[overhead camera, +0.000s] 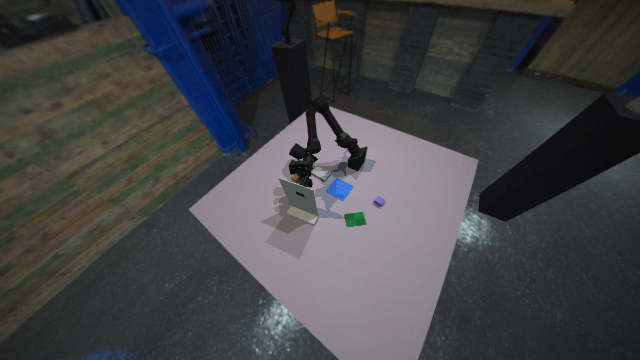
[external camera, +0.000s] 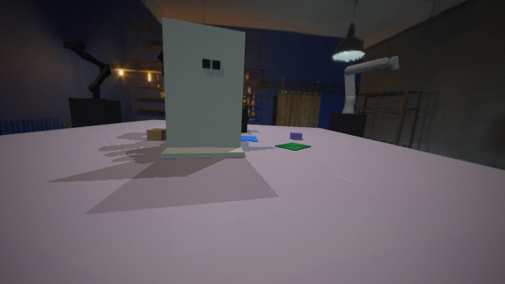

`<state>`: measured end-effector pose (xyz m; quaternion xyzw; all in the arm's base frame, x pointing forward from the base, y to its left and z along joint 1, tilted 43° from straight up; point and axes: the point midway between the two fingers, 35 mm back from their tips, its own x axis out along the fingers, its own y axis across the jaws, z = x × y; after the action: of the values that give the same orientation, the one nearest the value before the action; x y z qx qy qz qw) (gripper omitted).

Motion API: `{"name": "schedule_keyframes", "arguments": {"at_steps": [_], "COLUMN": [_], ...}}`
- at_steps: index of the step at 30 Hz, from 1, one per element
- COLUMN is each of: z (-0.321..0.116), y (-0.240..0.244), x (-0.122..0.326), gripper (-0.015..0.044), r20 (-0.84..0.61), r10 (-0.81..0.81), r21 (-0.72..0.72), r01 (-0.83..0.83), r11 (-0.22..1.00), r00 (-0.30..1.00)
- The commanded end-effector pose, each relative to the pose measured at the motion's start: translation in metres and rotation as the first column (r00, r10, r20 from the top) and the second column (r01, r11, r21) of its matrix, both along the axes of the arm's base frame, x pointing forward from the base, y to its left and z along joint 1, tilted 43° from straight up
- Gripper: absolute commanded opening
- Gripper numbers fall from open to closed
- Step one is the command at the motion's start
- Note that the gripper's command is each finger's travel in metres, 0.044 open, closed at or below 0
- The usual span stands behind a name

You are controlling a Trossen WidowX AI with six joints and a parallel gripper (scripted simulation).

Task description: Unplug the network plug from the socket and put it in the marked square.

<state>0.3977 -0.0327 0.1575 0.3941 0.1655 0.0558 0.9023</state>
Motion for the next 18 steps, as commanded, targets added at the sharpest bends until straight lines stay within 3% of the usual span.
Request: {"name": "schedule_keyframes", "arguments": {"at_steps": [1, 18], "z": [-0.0005, 0.0005], "y": [-0.0008, -0.0015], "x": [-0.0049, -0.0144], "gripper": [0.0000, 0.0000], "r20": [-0.002, -0.002], "r10": [-0.002, -0.002], "r21": [0.003, 0.003], "r01": [0.002, 0.002], "r11": [1.000, 1.000], "r00": [1.000, 1.000]}}
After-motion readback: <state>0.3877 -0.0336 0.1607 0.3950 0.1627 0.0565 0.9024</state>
